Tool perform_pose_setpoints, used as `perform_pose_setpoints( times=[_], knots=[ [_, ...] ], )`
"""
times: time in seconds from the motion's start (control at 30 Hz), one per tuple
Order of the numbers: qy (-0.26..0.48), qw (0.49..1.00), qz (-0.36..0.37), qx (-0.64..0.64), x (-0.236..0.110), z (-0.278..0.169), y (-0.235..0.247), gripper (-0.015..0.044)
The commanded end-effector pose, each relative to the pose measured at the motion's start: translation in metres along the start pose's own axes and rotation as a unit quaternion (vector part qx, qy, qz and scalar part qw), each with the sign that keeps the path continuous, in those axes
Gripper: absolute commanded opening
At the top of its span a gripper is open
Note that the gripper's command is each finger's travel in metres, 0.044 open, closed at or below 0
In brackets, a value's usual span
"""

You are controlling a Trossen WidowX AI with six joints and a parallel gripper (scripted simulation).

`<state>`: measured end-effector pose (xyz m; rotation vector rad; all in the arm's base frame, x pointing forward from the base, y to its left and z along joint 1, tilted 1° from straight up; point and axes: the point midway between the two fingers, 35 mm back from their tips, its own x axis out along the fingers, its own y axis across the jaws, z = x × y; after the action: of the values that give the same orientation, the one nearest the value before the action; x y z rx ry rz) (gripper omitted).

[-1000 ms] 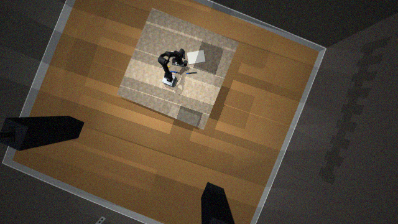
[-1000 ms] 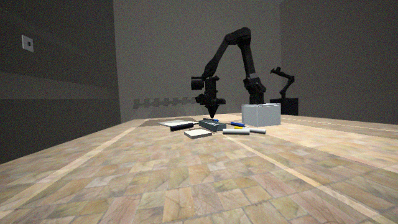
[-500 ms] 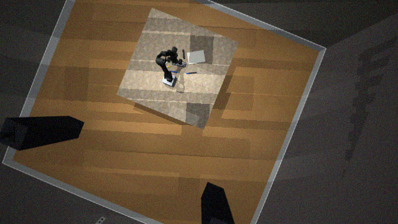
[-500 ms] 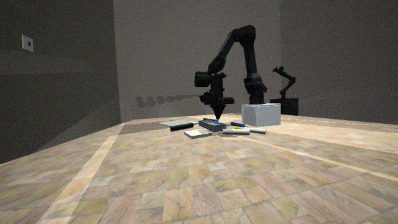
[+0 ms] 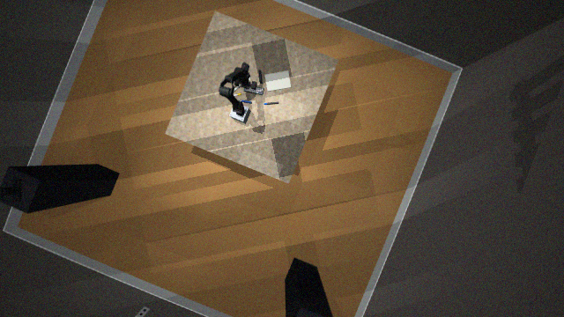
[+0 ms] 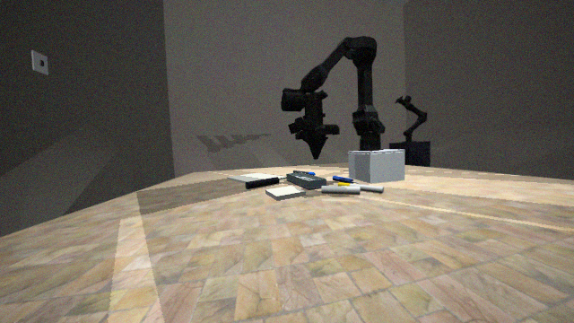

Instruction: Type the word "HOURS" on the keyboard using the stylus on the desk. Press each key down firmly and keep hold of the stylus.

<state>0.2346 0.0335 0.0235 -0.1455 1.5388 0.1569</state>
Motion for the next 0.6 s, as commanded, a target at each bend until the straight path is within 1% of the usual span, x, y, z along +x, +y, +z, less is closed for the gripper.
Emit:
perform_pose_setpoints(
  times=[0.0,0.07,0.1,0.27,0.33,0.37,0.57],
  knots=[
    [-0.006,1.000,-0.001,0.003,-0.017,0.002,0.000,0.0000],
    [-0.001,1.000,-0.001,0.002,-0.015,0.000,0.001,0.0000],
    [0.015,1.000,0.000,-0.003,-0.009,-0.006,0.004,0.0000],
    [0.175,0.984,-0.005,-0.043,0.040,-0.069,0.024,0.0000],
    [0.234,0.970,-0.013,-0.058,0.052,-0.096,0.028,0.0000],
    [0.250,0.966,-0.015,-0.062,0.054,-0.103,0.029,0.0000],
    [0.255,0.965,-0.016,-0.063,0.055,-0.106,0.029,0.0000]
  ],
)
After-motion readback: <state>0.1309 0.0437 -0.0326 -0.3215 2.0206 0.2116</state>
